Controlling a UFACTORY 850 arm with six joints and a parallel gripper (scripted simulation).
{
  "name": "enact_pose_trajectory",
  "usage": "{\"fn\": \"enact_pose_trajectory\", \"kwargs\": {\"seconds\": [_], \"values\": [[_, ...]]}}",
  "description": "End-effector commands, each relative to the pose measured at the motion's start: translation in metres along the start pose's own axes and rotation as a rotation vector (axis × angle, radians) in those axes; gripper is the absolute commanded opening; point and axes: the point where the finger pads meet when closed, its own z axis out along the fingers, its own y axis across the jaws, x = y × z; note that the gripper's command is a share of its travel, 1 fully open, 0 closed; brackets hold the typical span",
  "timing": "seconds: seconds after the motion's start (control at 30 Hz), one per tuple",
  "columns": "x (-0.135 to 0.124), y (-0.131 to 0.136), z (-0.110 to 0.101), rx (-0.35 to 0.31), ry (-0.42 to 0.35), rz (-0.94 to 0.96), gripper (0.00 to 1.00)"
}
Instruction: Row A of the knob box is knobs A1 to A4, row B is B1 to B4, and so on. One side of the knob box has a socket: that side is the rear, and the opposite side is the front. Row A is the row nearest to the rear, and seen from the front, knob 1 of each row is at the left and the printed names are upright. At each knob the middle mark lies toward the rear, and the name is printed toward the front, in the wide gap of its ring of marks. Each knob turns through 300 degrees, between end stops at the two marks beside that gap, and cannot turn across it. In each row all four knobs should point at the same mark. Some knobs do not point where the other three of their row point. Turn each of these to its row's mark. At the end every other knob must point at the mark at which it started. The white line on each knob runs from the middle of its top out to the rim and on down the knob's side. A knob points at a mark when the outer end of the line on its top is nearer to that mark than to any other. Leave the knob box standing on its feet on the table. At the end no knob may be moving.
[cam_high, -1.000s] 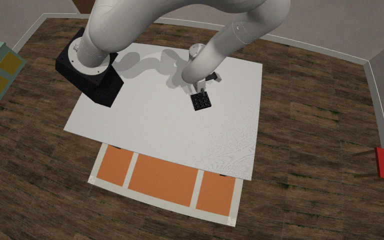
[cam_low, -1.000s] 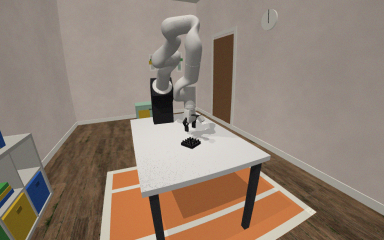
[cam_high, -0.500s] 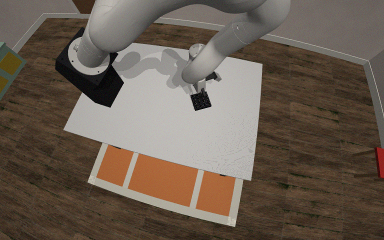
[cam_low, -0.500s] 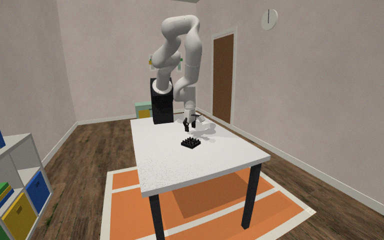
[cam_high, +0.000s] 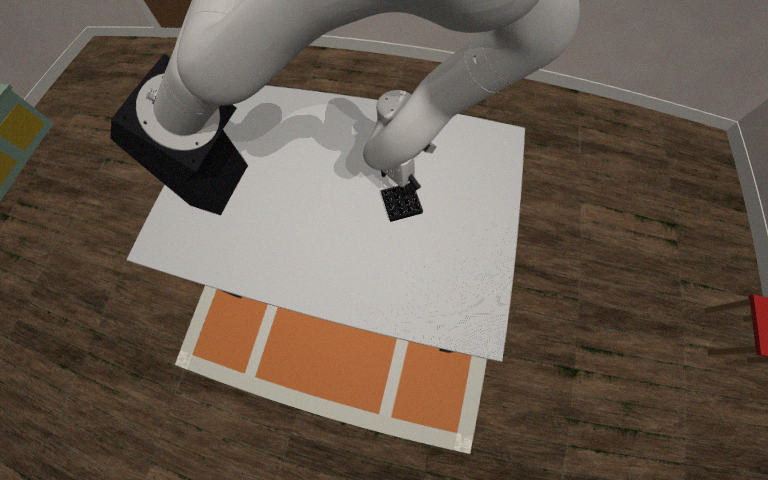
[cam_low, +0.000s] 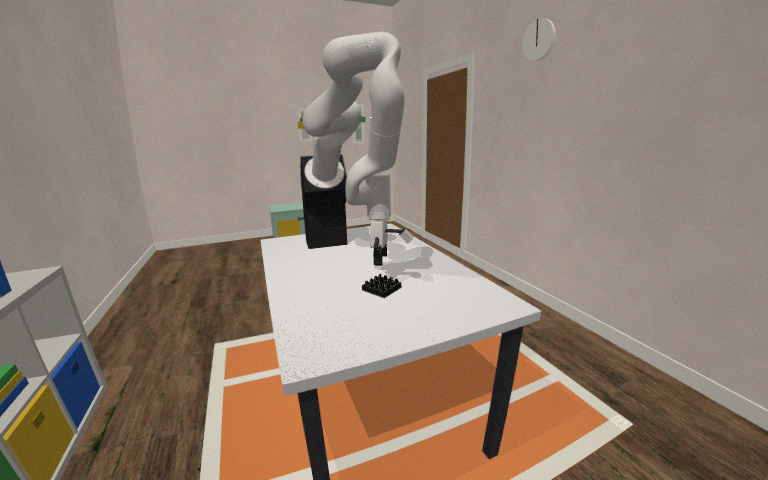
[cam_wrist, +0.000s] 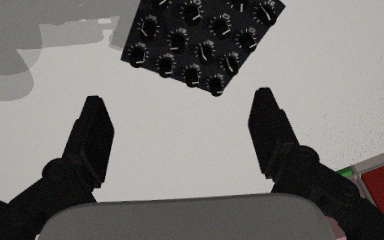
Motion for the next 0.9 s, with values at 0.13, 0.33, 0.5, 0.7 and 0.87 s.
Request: {"fn": "enact_pose_trajectory", "kwargs": {"seconds": [0.13, 0.33, 0.5, 0.7, 0.87], "values": [[0.0, 0.0, 0.004, -0.002, -0.012, -0.259, 1.0], [0.0, 0.0, 0.007, -0.001, -0.012, -0.413, 1.0], [0.0, 0.0, 0.009, 0.0, -0.012, -0.535, 1.0], [-0.001, -0.001, 0.011, 0.001, -0.012, -0.681, 1.0], [-0.001, -0.001, 0.013, 0.002, -0.012, -0.804, 1.0]]}}
